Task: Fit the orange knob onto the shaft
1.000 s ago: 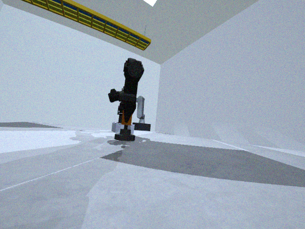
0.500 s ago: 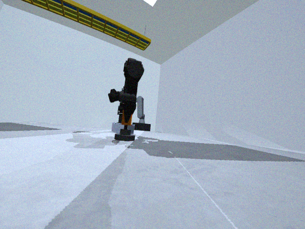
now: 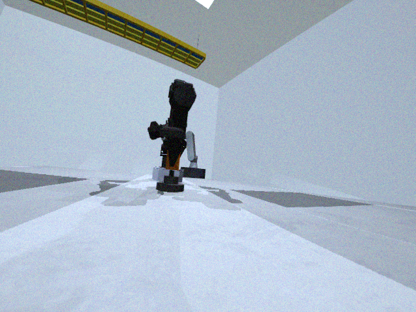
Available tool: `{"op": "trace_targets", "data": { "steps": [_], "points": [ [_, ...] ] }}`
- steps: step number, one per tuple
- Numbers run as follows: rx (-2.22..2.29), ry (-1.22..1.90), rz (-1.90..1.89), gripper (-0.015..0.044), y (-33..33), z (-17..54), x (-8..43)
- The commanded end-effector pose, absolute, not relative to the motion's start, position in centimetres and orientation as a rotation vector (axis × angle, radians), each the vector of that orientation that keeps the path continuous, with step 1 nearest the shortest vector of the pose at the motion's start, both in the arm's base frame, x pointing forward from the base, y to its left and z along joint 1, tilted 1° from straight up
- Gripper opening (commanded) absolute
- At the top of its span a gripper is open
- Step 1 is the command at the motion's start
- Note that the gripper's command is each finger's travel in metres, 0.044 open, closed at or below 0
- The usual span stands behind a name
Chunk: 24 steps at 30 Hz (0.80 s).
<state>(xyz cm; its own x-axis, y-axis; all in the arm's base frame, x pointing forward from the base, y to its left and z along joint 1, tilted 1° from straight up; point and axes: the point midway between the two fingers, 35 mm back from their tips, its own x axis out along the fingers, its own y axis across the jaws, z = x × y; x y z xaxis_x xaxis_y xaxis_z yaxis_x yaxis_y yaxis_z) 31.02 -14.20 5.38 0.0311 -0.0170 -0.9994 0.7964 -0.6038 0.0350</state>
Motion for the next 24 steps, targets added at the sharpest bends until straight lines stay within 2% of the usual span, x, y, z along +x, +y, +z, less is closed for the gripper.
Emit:
{"op": "trace_targets", "data": {
  "steps": [1,24],
  "points": [
    [1.686,0.785,-1.640,0.0000,-14.23,5.25,31.02],
    [1.676,0.796,-1.630,0.0000,-14.33,4.95,31.28]
  ]
}}
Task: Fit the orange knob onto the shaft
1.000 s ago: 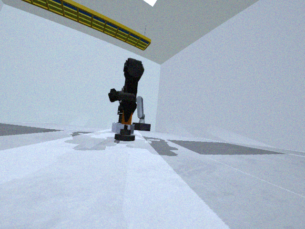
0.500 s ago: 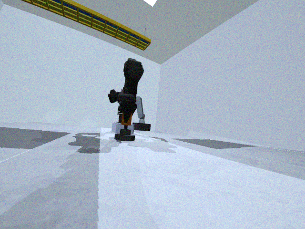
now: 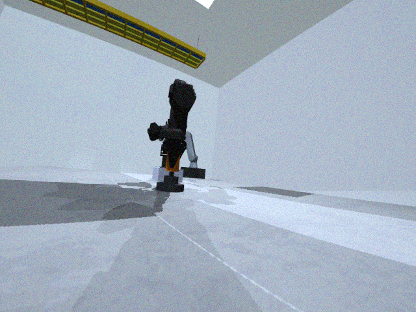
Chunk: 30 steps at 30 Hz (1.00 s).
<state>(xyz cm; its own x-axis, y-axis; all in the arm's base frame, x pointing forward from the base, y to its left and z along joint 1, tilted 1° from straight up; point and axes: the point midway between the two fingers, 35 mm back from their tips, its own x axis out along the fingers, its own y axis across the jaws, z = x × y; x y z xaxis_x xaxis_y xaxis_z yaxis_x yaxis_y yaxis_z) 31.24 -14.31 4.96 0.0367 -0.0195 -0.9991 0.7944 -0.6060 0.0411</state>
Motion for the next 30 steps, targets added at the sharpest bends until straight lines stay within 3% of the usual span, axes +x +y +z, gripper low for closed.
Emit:
{"op": "trace_targets", "data": {
  "steps": [1,29,30],
  "points": [
    [1.680,0.791,-1.634,0.0000,-14.3,4.9,31.3],
    [1.680,0.793,-1.639,0.0000,-14.3,3.5,31.2],
    [1.680,0.793,-1.639,0.0026,-14.3,3.5,31.2]
  ]
}}
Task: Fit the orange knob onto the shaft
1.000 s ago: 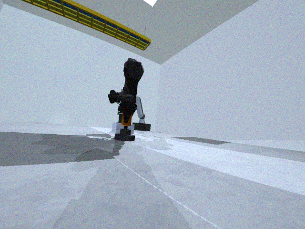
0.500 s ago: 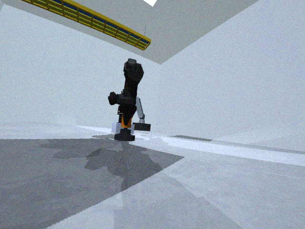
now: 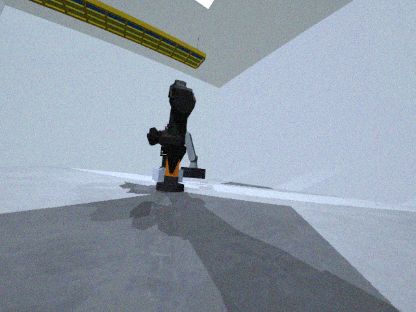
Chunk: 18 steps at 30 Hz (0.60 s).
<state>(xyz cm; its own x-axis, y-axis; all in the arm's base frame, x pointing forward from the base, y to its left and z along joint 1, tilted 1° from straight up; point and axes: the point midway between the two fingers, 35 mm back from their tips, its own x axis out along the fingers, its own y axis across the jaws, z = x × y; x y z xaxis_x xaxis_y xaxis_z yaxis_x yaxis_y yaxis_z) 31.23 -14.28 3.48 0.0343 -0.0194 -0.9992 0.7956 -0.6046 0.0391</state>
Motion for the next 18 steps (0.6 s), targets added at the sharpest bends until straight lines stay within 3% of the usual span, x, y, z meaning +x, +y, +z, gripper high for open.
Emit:
{"op": "trace_targets", "data": {
  "steps": [1,15,18],
  "points": [
    [1.680,0.793,-1.639,0.0053,-14.27,3.54,31.24],
    [1.680,0.793,-1.639,0.0420,-14.27,3.54,31.24],
    [1.680,0.793,-1.639,0.0440,-14.27,3.54,31.24]
  ]
}}
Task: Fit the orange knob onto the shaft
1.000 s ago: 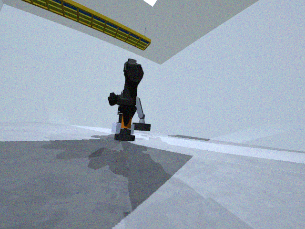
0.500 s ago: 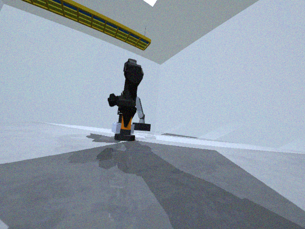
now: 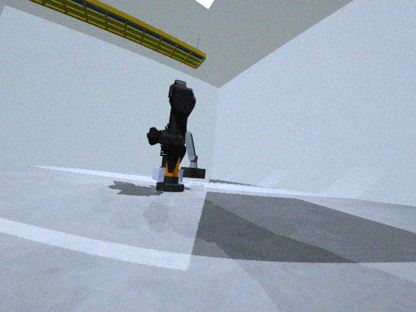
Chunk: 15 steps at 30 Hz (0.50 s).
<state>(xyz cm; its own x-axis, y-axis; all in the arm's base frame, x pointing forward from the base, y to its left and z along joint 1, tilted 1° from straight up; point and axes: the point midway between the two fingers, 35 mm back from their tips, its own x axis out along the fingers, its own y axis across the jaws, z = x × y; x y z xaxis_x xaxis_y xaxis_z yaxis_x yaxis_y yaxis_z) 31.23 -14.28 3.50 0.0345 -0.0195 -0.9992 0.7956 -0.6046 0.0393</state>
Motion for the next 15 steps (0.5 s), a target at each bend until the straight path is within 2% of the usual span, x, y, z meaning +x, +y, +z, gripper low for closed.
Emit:
{"op": "trace_targets", "data": {
  "steps": [1,7,15],
  "points": [
    [1.680,0.793,-1.639,0.0440,-14.3,3.5,31.2],
    [1.680,0.793,-1.639,0.0440,-14.3,3.8,31.3],
    [1.680,0.793,-1.639,0.0440,-14.1,13.1,30.9]
  ]
}}
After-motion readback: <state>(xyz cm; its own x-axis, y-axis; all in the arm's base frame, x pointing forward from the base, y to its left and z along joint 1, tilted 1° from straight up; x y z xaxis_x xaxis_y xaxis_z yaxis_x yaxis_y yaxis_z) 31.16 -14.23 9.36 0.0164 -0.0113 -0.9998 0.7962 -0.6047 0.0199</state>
